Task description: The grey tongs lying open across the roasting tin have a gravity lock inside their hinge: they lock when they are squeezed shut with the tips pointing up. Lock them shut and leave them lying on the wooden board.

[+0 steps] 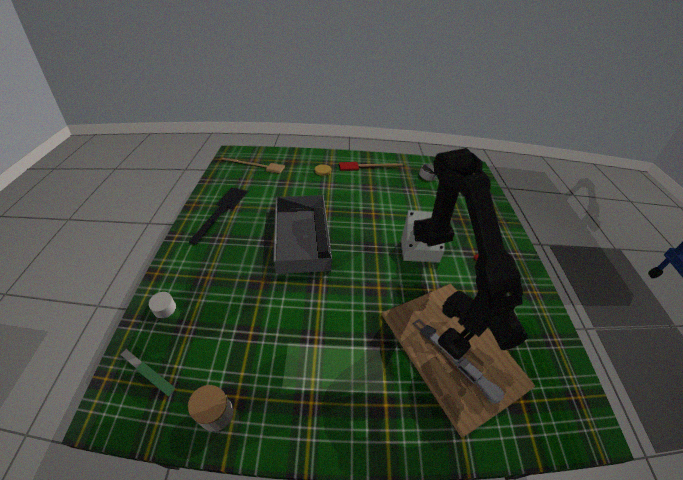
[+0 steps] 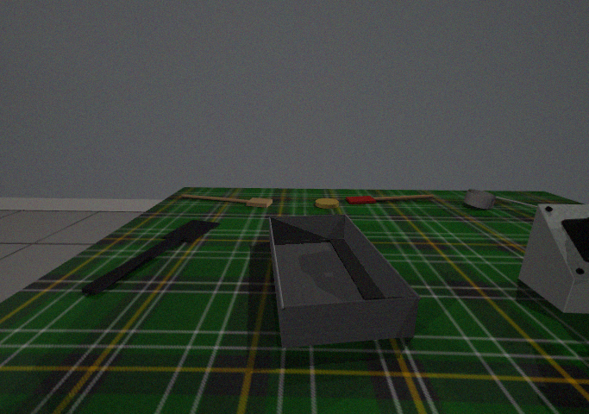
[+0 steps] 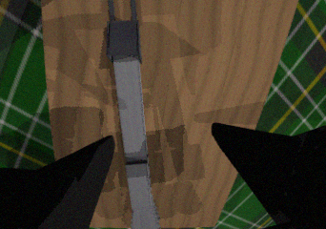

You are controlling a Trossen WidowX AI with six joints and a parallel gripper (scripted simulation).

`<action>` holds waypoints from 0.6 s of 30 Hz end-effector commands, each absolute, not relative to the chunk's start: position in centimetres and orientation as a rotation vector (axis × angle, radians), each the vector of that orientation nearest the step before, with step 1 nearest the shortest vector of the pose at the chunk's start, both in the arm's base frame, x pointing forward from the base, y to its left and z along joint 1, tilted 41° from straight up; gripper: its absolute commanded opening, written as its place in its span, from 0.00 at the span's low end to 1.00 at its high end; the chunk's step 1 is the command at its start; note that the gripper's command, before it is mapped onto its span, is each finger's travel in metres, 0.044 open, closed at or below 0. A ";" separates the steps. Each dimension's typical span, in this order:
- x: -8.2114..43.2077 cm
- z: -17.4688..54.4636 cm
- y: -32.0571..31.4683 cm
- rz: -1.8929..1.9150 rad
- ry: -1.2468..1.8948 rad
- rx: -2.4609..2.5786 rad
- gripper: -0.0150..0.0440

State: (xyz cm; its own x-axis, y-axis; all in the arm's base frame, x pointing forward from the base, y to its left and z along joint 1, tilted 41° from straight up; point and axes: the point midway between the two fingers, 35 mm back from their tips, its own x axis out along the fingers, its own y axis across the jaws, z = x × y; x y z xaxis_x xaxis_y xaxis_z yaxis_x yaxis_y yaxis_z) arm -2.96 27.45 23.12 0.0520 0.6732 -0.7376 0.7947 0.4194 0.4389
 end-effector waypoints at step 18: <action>4.4 22.7 12.9 -0.254 1.611 1.231 1.00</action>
State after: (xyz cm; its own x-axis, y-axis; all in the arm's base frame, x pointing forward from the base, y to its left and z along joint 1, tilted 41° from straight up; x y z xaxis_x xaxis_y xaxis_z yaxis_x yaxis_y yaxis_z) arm 4.94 15.15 23.07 0.0813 0.5771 -0.8126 0.7979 0.4509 0.4001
